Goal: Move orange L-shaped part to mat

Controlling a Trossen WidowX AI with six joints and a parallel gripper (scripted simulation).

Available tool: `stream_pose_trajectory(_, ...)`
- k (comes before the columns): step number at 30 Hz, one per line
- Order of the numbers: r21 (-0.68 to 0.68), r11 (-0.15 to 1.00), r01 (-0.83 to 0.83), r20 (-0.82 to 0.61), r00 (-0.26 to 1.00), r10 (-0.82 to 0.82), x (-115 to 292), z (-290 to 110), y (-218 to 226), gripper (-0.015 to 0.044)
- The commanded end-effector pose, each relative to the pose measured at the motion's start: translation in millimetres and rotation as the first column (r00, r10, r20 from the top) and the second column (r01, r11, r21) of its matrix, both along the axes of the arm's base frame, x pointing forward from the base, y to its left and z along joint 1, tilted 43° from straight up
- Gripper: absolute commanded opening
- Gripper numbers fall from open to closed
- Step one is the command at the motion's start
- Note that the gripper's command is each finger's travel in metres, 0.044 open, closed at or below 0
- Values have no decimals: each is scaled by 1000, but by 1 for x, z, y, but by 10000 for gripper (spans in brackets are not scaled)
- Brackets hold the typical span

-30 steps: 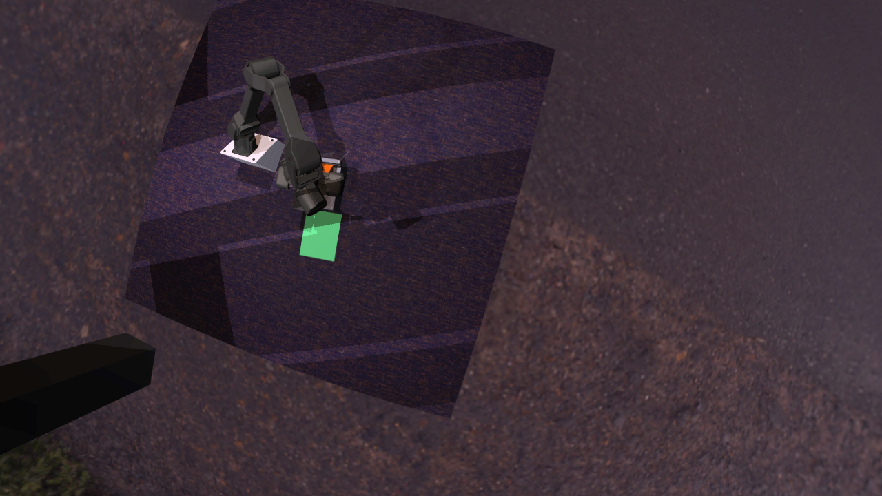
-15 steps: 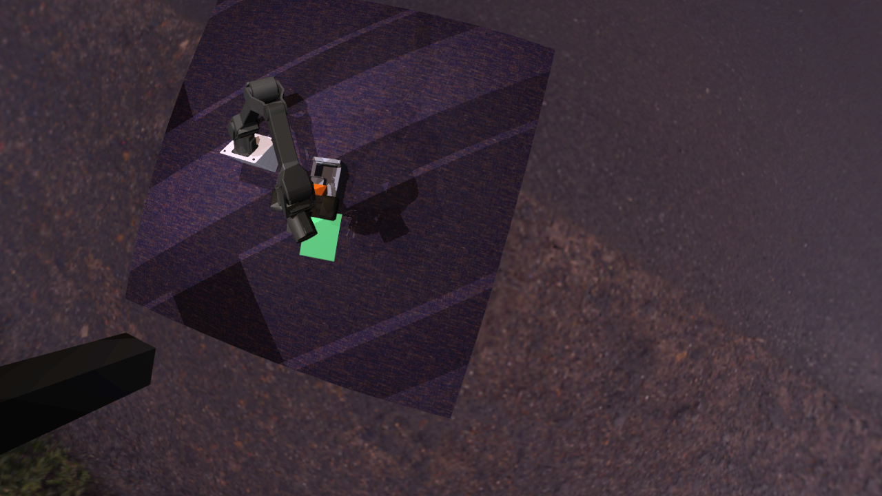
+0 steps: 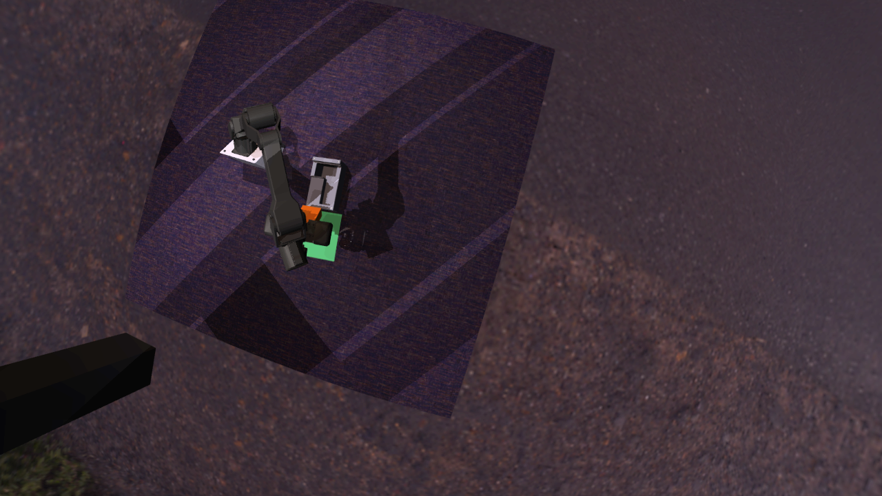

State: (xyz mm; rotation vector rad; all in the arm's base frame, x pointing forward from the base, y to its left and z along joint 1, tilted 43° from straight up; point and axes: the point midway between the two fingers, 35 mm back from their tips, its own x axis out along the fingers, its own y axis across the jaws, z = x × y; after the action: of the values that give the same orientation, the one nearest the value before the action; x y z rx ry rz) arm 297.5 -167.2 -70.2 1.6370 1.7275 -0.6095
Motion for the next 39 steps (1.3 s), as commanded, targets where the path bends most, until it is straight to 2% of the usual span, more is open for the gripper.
stream_pose_trajectory(1,-6,1000,1,3,1000,-1,0,-10,-14,0)
stream_pose_trajectory(10,-6,1000,1,3,1000,-1,1,-20,-24,0)
stream_pose_trajectory(39,-5,1000,1,4,1000,-1,2,-53,7,0)
